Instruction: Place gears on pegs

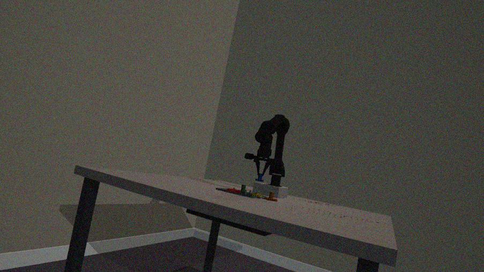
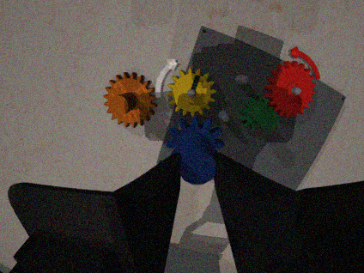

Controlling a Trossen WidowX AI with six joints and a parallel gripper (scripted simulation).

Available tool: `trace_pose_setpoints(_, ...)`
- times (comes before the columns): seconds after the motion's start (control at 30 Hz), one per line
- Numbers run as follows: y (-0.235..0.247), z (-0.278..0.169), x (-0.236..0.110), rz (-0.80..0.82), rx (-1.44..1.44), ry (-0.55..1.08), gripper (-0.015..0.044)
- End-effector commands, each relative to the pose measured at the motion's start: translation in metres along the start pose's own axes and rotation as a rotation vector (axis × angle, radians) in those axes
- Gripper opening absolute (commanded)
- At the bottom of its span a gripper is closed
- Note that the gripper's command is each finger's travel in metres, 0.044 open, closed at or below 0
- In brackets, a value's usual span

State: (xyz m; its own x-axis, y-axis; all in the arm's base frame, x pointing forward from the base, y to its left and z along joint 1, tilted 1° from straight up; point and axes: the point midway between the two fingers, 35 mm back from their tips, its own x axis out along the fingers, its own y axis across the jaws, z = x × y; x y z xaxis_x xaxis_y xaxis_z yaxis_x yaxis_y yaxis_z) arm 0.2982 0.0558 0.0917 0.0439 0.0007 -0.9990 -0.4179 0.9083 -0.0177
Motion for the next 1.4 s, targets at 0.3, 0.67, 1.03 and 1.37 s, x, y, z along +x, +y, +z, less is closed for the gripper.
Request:
trace_pose_setpoints(0.3,-0.032,0.005,0.021,-0.001,-0.014,0.003,0.0000)
trace_pose_setpoints(0.67,-0.035,0.005,0.021,-0.002,0.049,0.003,0.0000)
trace_pose_setpoints(1.03,-0.035,0.005,0.020,-0.002,0.358,0.002,0.0000)
trace_pose_setpoints(1.37,-0.035,0.005,0.019,-0.003,0.650,0.002,0.0000)
